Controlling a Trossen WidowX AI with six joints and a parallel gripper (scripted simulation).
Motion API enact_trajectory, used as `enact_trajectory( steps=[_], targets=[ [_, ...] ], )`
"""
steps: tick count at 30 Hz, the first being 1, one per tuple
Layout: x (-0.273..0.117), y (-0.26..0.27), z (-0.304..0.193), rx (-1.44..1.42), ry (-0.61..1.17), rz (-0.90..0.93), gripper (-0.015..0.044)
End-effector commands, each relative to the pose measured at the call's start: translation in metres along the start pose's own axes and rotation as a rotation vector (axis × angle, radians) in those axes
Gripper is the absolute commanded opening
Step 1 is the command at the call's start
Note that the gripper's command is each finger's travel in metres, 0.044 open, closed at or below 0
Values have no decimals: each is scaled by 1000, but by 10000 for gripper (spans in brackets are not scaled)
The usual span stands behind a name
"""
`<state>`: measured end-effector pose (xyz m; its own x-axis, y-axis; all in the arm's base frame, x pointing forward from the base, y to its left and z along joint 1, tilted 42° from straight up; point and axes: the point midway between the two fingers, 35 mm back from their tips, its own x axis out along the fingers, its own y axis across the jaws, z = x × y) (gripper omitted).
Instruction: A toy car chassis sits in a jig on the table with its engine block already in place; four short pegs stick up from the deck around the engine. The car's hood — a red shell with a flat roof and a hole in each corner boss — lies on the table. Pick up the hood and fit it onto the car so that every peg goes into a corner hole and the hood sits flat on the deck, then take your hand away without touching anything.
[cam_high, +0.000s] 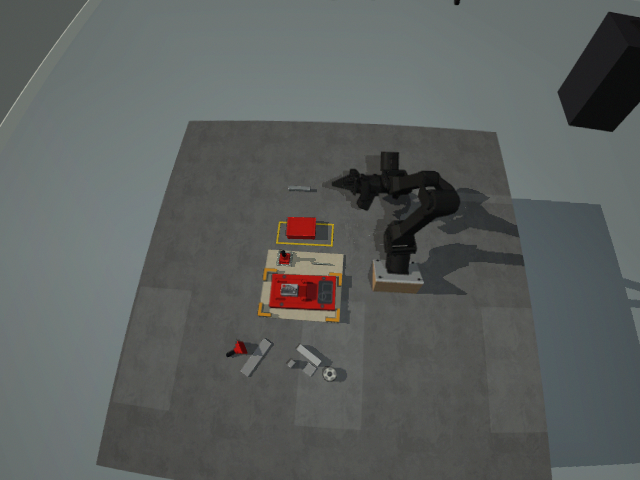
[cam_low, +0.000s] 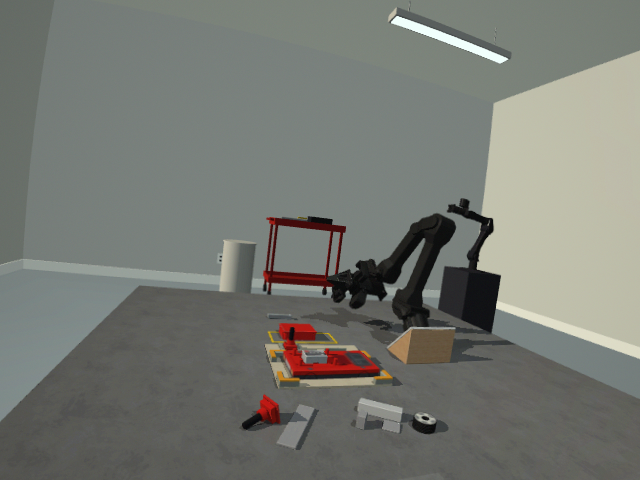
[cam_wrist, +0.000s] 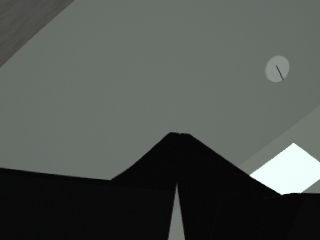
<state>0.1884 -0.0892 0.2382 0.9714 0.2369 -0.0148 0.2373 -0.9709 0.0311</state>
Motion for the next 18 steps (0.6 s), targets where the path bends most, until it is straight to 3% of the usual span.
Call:
enact_trajectory(
  steps=[1,10,16,18],
  targets=[
    [1,1,0,-6,-2,3,26],
    [48,41,17,-340,-263,65,263],
    [79,49,47,-659,-560,-63,420],
    [87,47,59,-782,-663,-145,440]
  ],
)
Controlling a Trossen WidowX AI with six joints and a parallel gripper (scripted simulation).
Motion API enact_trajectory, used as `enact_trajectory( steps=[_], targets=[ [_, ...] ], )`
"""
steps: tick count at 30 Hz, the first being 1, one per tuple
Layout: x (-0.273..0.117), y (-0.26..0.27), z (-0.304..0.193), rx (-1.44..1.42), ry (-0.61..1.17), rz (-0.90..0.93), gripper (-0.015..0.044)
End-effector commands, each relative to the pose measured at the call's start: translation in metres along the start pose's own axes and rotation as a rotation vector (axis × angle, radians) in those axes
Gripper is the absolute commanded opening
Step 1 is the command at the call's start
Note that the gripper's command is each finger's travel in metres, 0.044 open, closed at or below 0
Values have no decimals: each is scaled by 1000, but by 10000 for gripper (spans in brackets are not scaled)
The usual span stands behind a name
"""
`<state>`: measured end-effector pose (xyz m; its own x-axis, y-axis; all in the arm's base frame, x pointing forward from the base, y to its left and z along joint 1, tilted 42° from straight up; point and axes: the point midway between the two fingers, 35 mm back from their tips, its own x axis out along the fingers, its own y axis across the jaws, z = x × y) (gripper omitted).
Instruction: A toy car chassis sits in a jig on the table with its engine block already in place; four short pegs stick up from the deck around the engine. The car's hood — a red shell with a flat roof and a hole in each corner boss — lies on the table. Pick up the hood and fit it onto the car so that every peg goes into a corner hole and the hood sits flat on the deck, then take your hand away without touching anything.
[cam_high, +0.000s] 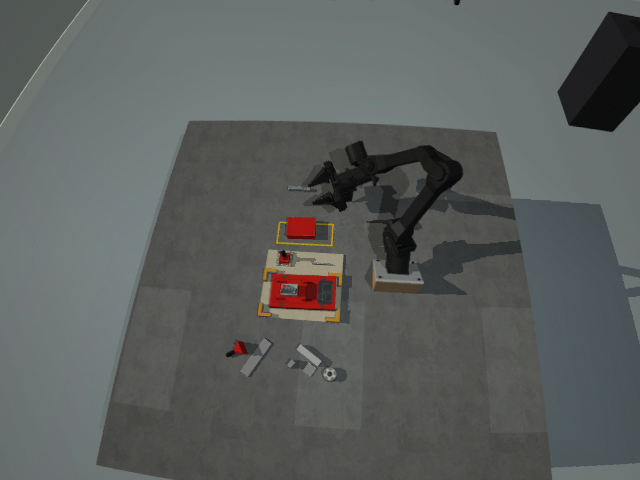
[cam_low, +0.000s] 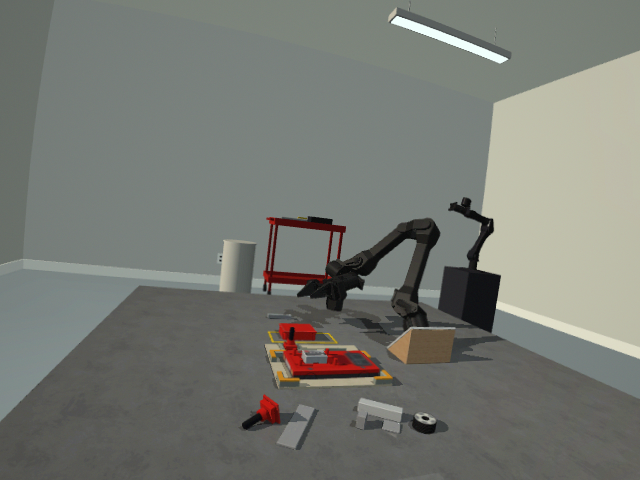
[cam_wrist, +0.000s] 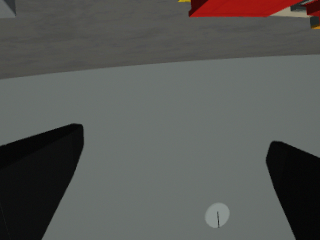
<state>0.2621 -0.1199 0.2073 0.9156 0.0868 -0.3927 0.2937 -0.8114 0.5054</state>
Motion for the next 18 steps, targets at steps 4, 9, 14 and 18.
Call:
enact_trajectory(
  steps=[4,9,14,18],
  targets=[
    [50,-25,22,-623,-346,-347,440],
    [63,-44,28,-1076,-470,-657,440],
    [71,-60,24,-1542,-516,-1006,440],
    [75,-68,15,-1892,-509,-1285,440]
  ],
)
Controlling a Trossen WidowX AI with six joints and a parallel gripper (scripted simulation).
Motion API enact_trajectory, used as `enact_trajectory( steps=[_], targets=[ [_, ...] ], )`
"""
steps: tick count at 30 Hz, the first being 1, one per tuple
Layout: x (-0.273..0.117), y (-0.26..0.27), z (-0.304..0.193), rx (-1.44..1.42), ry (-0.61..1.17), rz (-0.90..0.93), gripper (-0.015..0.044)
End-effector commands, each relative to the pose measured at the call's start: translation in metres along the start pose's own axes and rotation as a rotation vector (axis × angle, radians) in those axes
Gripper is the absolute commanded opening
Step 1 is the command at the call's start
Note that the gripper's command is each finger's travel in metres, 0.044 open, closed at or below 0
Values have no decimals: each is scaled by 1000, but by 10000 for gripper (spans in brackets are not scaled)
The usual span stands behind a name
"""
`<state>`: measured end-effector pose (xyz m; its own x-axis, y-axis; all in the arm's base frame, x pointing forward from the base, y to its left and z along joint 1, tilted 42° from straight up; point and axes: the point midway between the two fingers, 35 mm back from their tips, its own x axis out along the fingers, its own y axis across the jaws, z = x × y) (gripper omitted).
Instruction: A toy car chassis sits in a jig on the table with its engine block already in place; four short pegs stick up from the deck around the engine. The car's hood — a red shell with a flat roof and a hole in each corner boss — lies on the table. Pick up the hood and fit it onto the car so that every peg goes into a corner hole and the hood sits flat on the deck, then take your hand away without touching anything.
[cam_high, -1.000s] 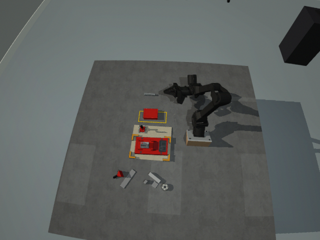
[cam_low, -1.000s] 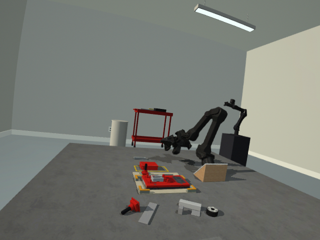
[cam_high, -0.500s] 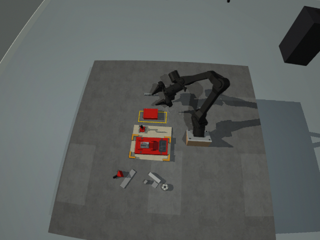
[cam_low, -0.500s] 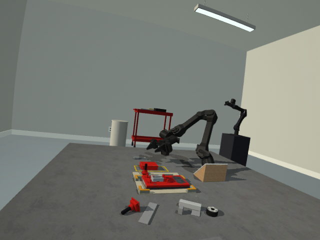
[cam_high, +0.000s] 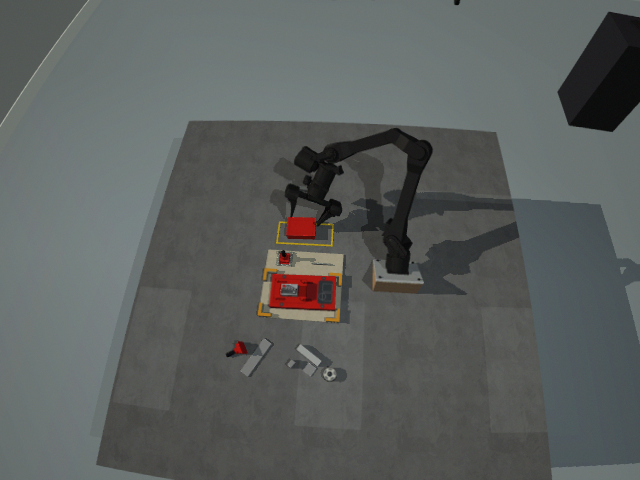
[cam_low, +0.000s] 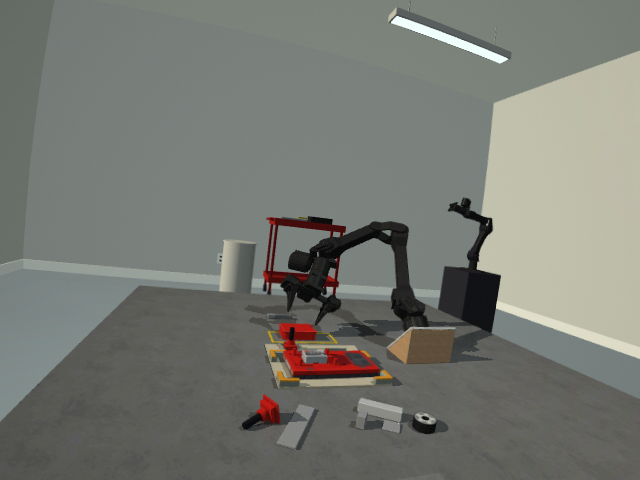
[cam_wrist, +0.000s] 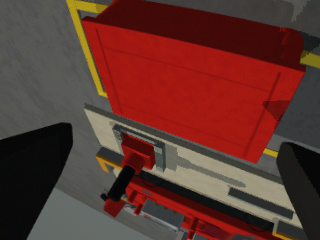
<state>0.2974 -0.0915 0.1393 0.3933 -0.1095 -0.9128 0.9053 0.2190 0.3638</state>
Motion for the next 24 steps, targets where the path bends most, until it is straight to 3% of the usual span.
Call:
enact_trajectory(
  steps=[1,7,24],
  targets=[
    [6,13,-26,-971,-93,-480,440],
    [-6,32,-37,-1507,-114,-753,440],
    [-6,33,-37,-1523,-114,-761,440]
  ],
)
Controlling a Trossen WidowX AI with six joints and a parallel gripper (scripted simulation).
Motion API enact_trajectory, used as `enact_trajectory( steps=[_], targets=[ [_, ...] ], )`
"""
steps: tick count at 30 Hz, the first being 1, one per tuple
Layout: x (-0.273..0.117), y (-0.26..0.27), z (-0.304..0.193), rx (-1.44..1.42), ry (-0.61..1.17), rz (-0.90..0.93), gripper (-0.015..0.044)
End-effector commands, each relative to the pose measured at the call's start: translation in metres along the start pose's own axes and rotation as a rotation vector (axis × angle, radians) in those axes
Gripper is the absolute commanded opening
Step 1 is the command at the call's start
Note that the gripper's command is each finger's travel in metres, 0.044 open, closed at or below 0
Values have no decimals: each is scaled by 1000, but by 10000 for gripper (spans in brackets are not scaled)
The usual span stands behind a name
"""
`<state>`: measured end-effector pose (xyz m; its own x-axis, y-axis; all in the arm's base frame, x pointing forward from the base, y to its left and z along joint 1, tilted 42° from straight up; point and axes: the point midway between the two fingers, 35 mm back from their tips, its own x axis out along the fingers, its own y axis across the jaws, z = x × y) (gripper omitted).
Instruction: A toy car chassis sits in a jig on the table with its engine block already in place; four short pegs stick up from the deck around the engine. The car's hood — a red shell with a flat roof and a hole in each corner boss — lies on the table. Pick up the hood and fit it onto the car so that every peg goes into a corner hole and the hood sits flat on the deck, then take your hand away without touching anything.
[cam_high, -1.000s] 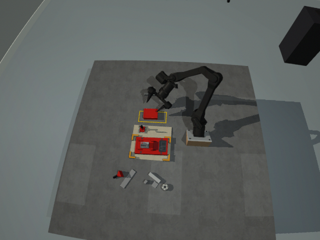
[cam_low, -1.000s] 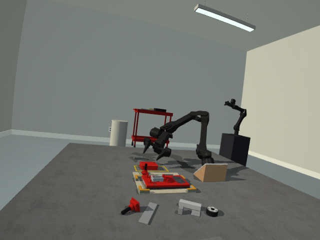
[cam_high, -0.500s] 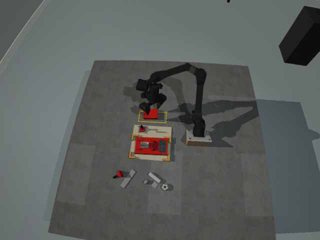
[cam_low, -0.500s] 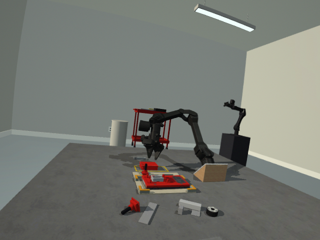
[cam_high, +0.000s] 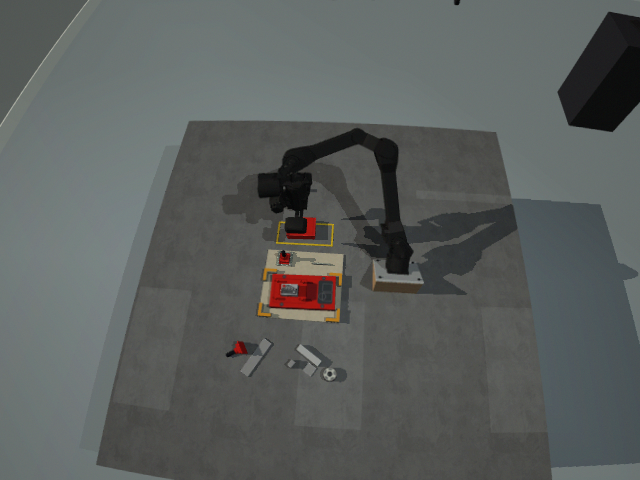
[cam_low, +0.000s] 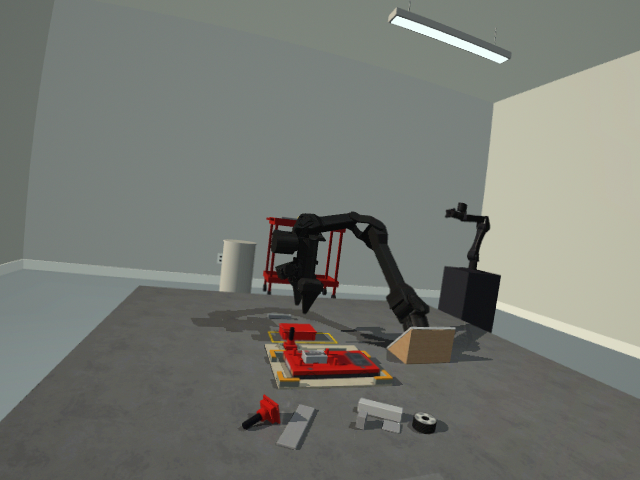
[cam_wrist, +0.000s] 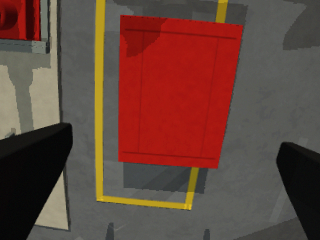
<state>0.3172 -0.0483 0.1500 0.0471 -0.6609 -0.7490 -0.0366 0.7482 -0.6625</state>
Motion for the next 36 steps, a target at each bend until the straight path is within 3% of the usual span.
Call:
enact_trajectory(
  steps=[1,36],
  targets=[
    [0,0,2,-18,1,-11,440],
    [25,0,3,-17,0,-10,440]
  ],
)
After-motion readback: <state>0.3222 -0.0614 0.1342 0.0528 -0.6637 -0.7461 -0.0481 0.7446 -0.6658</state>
